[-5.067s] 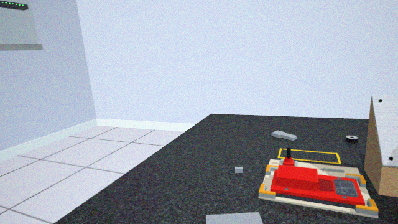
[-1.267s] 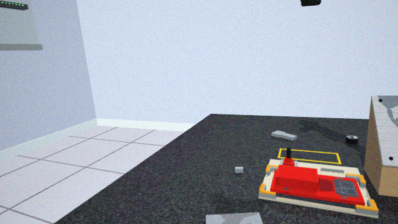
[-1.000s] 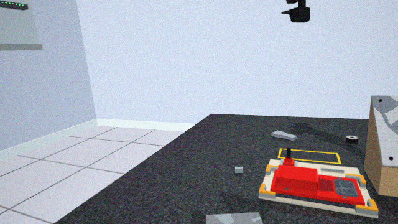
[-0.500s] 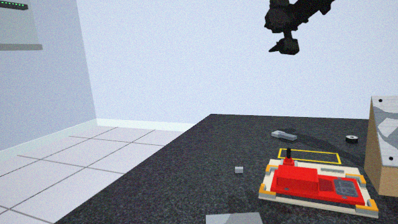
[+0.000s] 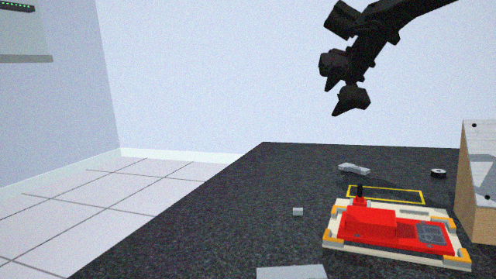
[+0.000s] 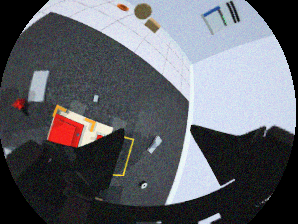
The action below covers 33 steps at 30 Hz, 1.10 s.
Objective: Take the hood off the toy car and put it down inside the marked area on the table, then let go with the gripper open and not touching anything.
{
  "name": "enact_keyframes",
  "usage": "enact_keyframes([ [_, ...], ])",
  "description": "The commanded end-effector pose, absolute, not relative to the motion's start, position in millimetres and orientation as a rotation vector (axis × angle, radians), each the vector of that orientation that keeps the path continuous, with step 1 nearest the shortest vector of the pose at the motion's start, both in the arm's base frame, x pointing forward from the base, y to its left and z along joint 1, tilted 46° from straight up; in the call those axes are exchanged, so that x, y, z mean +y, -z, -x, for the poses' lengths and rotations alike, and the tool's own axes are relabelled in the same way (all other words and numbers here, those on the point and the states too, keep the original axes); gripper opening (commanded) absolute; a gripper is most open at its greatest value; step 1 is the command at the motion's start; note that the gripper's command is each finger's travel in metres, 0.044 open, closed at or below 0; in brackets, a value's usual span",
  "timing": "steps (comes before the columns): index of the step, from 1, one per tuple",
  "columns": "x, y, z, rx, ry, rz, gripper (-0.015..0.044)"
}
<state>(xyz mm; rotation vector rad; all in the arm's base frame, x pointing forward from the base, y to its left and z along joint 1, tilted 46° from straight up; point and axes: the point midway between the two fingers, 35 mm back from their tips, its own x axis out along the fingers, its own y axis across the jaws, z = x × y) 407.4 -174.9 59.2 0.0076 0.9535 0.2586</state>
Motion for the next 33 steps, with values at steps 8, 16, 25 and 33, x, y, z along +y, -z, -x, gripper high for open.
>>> enact_keyframes([
  [8,-61.2,-50.6,-386.0,1.148,-0.445,-0.353,0.0440],
  [16,13.2,-54.6,-356.1,1.348,-0.531,-0.590,0.0440],
  [25,43.2,-60.2,-340.1,1.447,-0.551,-0.685,0.0440],
  [33,44.6,-58.7,-340.3,1.447,-0.551,-0.684,0.0440],
])
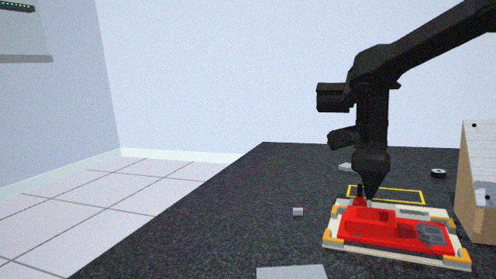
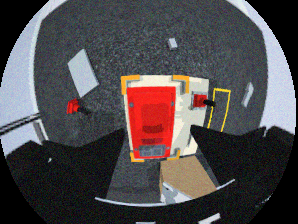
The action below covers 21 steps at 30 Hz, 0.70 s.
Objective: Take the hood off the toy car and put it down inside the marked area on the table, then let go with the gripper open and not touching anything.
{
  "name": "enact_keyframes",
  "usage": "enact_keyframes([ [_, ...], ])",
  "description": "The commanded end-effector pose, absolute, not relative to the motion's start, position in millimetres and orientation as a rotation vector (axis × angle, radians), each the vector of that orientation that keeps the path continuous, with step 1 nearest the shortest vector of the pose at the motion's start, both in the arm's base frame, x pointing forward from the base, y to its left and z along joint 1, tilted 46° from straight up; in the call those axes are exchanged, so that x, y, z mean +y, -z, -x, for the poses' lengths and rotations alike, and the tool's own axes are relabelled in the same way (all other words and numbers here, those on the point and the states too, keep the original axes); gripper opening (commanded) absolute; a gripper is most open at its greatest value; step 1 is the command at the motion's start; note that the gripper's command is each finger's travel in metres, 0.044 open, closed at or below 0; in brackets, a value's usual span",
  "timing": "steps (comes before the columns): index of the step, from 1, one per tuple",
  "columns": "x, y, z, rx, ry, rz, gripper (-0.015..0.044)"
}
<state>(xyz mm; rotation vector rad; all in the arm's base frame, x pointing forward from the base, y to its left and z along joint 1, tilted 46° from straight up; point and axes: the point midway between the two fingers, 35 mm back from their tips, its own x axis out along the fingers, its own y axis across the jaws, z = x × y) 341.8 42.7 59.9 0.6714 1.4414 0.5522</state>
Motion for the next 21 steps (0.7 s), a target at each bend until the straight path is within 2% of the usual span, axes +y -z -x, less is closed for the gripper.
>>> enact_keyframes([
  [1,45.0,-58.3,-340.4,1.447,-0.551,-0.684,0.0440],
  [21,53.4,-49.9,-341.8,1.447,-0.550,-0.684,0.0440],
])
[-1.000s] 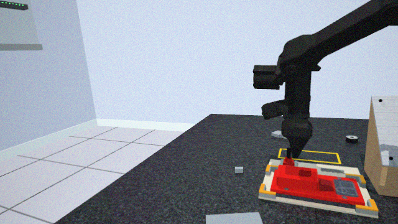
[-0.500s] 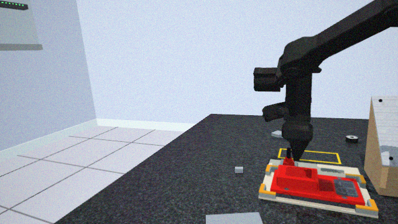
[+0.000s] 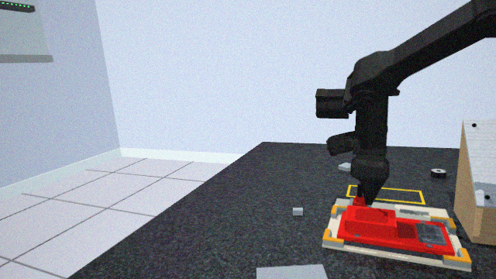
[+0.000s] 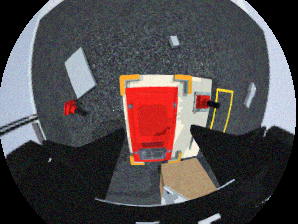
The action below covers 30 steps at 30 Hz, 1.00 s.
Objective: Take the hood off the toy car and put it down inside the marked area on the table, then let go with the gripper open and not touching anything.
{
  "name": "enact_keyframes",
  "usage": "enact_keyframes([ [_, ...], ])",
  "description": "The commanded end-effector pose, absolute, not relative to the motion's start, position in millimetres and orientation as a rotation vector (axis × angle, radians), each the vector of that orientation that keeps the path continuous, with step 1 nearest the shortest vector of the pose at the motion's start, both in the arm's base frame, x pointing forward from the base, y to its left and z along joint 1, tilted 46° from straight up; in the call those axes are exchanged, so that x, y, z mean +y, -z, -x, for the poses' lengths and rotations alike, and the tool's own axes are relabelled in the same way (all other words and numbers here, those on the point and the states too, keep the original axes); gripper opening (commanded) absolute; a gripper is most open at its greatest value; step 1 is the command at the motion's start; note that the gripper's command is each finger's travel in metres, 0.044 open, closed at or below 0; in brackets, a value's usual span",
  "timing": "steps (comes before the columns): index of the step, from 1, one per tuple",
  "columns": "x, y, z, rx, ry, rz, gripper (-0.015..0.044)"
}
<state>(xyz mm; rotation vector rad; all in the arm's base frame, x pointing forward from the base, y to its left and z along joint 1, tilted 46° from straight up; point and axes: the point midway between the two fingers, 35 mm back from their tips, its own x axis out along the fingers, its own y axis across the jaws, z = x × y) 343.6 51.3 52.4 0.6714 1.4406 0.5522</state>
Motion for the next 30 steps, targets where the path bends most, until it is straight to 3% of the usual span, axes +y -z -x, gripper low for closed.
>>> enact_keyframes([
  [1,53.8,-49.5,-341.9,1.447,-0.550,-0.684,0.0440],
  [30,66.8,-38.0,-342.9,1.447,-0.551,-0.685,0.0440],
])
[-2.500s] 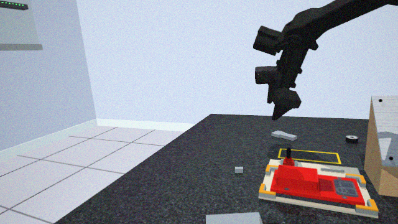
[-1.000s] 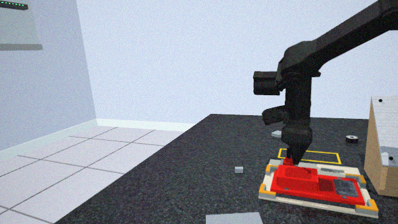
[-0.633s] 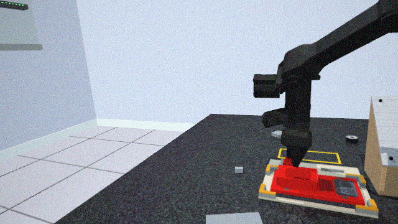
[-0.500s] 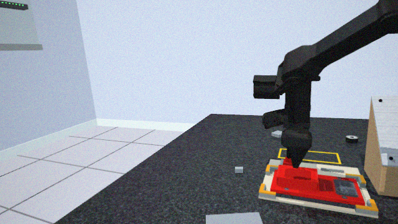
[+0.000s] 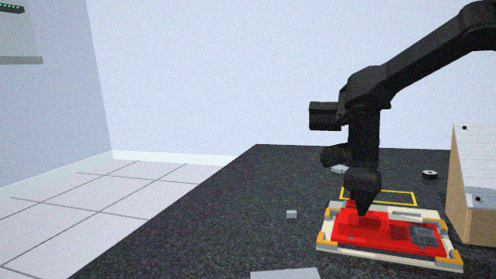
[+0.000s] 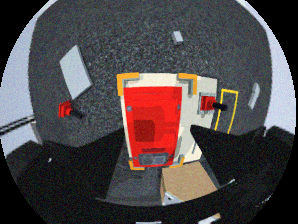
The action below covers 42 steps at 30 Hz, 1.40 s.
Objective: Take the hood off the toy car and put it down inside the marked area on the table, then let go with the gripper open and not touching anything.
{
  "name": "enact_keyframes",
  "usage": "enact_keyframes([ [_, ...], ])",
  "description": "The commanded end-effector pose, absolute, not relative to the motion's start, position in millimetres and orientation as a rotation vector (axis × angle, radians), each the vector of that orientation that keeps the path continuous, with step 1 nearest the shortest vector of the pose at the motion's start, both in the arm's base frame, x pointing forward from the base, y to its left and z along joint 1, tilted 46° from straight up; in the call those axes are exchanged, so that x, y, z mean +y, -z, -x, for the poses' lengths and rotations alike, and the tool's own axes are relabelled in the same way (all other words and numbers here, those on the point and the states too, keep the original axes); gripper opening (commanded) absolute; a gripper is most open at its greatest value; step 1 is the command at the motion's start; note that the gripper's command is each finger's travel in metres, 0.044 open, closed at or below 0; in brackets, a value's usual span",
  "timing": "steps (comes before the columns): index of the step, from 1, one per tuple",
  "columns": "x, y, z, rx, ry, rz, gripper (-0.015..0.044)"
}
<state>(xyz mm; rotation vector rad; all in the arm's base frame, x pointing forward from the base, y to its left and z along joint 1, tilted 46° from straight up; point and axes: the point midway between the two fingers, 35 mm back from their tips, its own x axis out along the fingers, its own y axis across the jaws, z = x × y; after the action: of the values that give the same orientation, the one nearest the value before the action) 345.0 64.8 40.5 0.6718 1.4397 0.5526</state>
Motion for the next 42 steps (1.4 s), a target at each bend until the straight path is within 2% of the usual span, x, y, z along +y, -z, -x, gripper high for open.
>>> enact_keyframes([
  [1,67.3,-37.6,-342.9,1.447,-0.551,-0.685,0.0440],
  [42,84.3,-23.6,-342.7,1.446,-0.553,-0.687,0.0440],
])
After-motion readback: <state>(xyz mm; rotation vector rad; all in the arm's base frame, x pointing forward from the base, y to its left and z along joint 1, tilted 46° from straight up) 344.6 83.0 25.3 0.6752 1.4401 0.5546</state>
